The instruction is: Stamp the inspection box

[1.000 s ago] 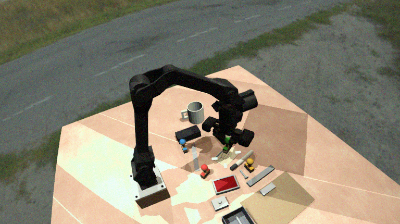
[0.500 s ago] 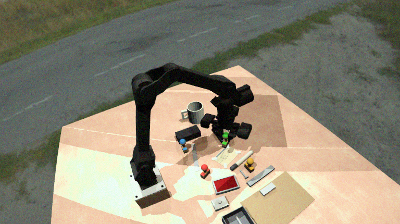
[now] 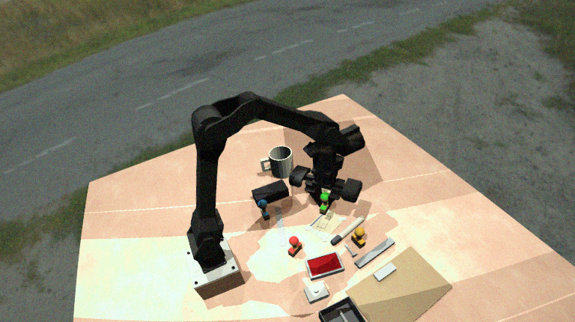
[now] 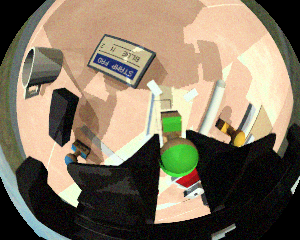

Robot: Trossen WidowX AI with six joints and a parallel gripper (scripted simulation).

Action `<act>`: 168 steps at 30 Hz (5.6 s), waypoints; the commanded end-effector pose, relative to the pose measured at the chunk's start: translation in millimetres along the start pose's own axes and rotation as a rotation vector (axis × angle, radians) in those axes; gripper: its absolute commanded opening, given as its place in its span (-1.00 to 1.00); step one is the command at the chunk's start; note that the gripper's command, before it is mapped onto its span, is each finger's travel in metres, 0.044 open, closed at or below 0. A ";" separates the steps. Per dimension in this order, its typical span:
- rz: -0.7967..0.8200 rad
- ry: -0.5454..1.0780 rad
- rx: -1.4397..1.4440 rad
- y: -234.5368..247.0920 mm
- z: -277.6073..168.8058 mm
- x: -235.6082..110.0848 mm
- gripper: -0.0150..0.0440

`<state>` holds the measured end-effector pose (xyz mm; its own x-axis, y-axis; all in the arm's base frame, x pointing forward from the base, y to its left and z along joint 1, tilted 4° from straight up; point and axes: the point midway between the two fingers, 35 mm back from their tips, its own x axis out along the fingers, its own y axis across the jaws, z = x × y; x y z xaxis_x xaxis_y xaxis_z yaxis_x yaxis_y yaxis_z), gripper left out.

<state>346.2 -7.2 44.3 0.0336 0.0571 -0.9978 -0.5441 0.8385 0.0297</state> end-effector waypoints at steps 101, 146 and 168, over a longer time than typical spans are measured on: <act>0.005 -0.005 -0.002 2.8 -2.6 57.4 -0.49; 0.005 -0.005 -0.002 2.9 -2.6 60.4 -0.49; 0.005 -0.005 -0.002 2.9 -2.6 61.4 -0.49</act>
<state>344.4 -3.6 -14.5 0.0354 0.0595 -0.9976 -0.5479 0.8360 0.0304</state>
